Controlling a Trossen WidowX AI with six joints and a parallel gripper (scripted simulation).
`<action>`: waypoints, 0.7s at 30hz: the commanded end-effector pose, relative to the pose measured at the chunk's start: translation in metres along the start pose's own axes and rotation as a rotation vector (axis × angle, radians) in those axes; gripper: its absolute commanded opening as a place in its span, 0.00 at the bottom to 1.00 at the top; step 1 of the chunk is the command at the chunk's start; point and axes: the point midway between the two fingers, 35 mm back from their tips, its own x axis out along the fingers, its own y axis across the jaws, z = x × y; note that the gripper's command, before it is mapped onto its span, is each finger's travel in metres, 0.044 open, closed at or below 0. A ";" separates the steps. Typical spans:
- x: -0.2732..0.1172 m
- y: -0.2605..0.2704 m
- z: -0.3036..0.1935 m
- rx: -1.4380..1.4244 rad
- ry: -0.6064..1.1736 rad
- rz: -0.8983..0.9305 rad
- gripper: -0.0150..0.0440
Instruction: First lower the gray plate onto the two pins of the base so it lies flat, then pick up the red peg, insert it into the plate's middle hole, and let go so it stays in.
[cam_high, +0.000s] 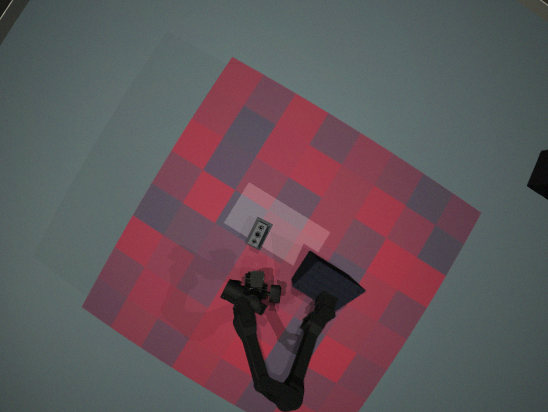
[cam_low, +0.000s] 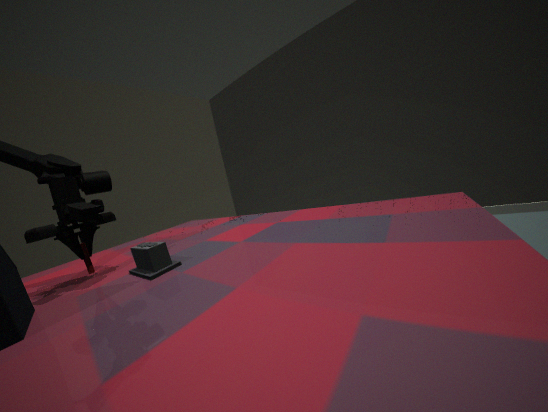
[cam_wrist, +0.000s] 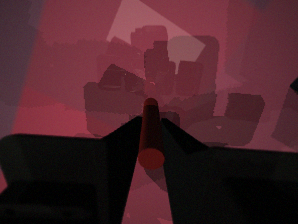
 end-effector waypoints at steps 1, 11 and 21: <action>-0.011 0.002 0.001 -0.008 -0.003 0.003 0.25; -0.042 0.004 0.004 -0.008 -0.006 0.001 0.25; -0.058 0.005 0.006 -0.001 -0.001 0.003 0.25</action>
